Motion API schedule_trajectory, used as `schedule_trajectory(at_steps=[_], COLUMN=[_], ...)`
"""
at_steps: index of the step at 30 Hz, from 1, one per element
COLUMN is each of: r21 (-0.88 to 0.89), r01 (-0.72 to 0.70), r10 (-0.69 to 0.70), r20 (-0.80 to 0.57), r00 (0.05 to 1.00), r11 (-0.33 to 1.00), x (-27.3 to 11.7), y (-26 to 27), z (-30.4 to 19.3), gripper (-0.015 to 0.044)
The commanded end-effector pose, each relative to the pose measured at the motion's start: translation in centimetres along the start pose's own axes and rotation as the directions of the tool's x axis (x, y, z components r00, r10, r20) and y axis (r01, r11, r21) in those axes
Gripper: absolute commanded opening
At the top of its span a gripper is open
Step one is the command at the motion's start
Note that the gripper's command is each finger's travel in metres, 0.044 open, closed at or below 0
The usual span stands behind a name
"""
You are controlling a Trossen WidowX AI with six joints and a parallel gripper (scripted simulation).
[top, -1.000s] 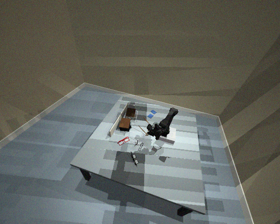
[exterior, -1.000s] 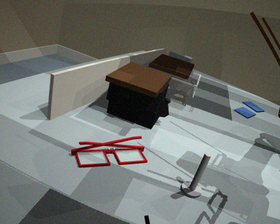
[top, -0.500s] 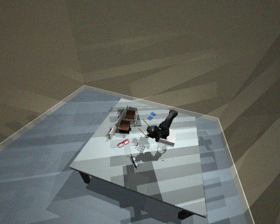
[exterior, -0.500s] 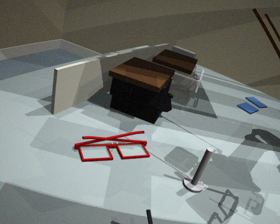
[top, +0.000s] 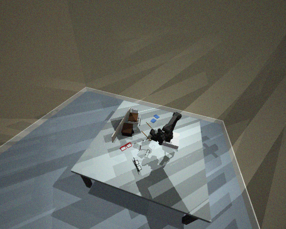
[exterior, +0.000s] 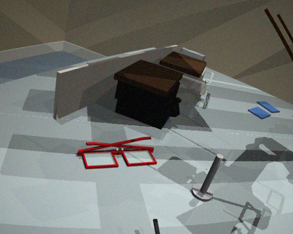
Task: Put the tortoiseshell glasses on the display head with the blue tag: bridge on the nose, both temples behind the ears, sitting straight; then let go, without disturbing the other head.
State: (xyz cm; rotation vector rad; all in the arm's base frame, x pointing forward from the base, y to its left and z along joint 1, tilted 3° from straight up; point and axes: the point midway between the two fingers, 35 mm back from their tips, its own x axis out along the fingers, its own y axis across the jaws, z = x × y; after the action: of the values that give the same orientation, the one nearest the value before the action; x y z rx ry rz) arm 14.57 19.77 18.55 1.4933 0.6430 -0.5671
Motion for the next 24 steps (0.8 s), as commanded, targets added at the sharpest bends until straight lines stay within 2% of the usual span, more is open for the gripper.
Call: schedule_trajectory(at_steps=[1, 24], r21=[-0.005, -0.15], r01=[0.003, 0.286], r10=[-0.003, -0.262], r20=[0.001, 0.163], r00=[1.0, 0.951], r11=[1.0, 0.946], x=[0.0, 5.3], y=[0.0, 0.8], z=[0.0, 3.9], gripper=[0.0, 0.0])
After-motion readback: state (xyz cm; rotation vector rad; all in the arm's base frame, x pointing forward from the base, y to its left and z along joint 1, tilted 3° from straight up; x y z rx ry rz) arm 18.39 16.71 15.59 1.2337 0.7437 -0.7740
